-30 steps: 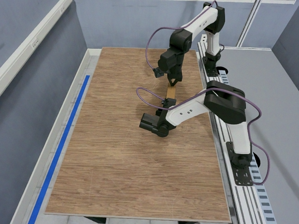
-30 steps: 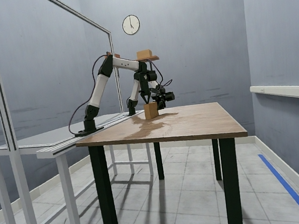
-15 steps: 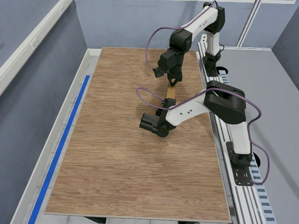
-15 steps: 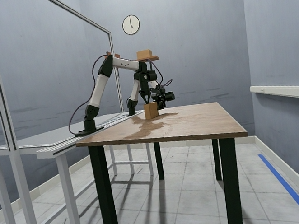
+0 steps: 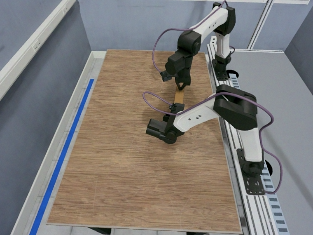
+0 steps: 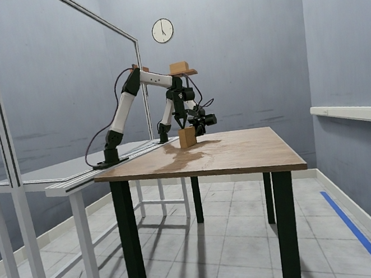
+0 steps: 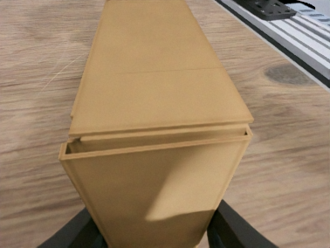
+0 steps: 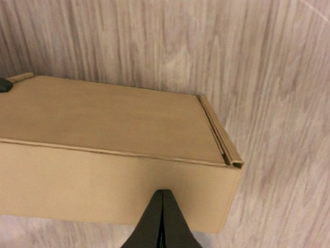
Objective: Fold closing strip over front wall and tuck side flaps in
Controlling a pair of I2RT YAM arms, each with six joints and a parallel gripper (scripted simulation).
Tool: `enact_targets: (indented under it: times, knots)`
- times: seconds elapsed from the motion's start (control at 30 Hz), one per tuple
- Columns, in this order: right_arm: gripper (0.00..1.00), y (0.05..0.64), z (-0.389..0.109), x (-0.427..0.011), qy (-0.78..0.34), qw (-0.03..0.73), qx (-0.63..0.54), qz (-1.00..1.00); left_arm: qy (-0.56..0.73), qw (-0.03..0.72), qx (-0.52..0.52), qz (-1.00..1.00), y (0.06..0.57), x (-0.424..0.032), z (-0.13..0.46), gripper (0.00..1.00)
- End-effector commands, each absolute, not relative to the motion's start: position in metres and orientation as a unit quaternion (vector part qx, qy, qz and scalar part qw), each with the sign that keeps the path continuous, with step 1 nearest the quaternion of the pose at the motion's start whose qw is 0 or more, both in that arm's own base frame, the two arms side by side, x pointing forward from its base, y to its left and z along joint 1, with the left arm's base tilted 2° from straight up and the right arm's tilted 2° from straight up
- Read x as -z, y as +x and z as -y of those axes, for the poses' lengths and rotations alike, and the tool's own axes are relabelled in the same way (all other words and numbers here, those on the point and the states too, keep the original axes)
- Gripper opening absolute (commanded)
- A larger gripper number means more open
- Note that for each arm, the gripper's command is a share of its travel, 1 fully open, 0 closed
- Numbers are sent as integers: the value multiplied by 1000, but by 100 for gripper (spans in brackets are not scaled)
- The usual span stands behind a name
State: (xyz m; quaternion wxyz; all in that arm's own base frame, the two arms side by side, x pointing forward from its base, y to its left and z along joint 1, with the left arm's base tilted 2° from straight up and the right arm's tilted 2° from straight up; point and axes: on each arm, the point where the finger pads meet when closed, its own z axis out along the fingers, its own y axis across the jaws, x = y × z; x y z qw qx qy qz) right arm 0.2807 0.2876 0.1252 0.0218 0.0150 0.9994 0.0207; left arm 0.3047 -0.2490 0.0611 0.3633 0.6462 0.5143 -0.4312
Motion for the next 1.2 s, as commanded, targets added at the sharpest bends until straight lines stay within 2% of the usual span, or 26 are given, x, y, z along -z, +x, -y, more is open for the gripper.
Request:
enact_targets:
  times: [0.0, 0.23, 0.27, 0.33, 1.17]
  knots:
    - [1, 271, -289, -105, 12, 0, -7, -1000, 652, 383, 427, -497, 305, -81, 252, 45]
    - [1, 271, -289, -105, 12, 0, -7, -1000, 652, 383, 427, -497, 305, -81, 252, 45]
    - [1, 281, -291, -123, 13, 8, -16, -1000, 652, 383, 427, -497, 305, -81, 252, 45]
    - [1, 282, -291, -127, 13, 8, -16, -1000, 652, 383, 427, -497, 305, -81, 252, 45]
    - [1, 282, -289, -147, 13, 8, -14, -1000, 652, 383, 427, -497, 305, -81, 252, 45]
